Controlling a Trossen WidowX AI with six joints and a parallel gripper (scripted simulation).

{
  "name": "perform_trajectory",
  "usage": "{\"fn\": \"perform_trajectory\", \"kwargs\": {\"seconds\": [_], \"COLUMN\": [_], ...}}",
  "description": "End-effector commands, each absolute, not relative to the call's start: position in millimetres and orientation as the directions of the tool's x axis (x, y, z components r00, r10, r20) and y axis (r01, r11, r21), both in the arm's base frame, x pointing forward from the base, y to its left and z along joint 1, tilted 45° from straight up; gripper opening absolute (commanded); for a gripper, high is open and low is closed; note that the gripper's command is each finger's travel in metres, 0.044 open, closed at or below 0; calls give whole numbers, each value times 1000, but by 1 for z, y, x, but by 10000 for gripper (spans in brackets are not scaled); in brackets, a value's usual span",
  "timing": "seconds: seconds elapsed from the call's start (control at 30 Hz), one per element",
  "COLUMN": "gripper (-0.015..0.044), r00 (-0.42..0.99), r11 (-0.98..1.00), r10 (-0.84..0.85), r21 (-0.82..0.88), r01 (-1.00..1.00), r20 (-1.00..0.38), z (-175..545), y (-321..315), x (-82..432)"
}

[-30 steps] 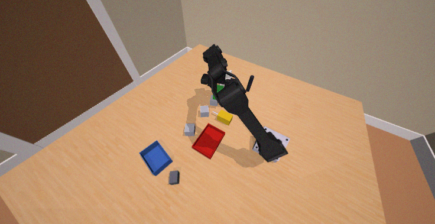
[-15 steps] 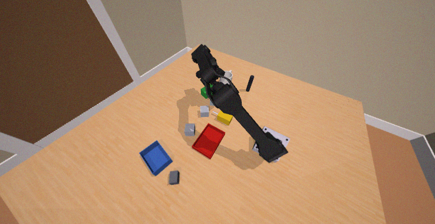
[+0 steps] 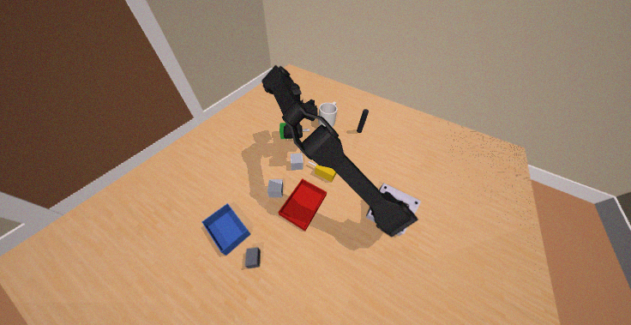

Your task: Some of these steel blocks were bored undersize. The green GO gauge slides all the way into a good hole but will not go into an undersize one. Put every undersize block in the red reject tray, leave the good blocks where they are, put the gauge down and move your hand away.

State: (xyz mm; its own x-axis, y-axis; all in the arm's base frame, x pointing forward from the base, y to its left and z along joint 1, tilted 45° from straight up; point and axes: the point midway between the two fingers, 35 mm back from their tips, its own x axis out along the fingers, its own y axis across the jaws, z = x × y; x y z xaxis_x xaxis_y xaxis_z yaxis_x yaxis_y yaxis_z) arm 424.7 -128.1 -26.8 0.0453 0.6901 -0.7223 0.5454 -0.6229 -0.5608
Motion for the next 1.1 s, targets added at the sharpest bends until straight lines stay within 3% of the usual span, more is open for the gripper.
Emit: {"fn": "perform_trajectory", "kwargs": {"seconds": [0.0, 1.07], "gripper": [0, 0], "r00": [74, 74], "r11": [-696, -694], "r10": [691, 692], "r21": [-634, -634], "r01": [336, 339], "r20": [-719, -718], "z": [-12, -40], "y": [-128, -98], "x": [439, 445]}}
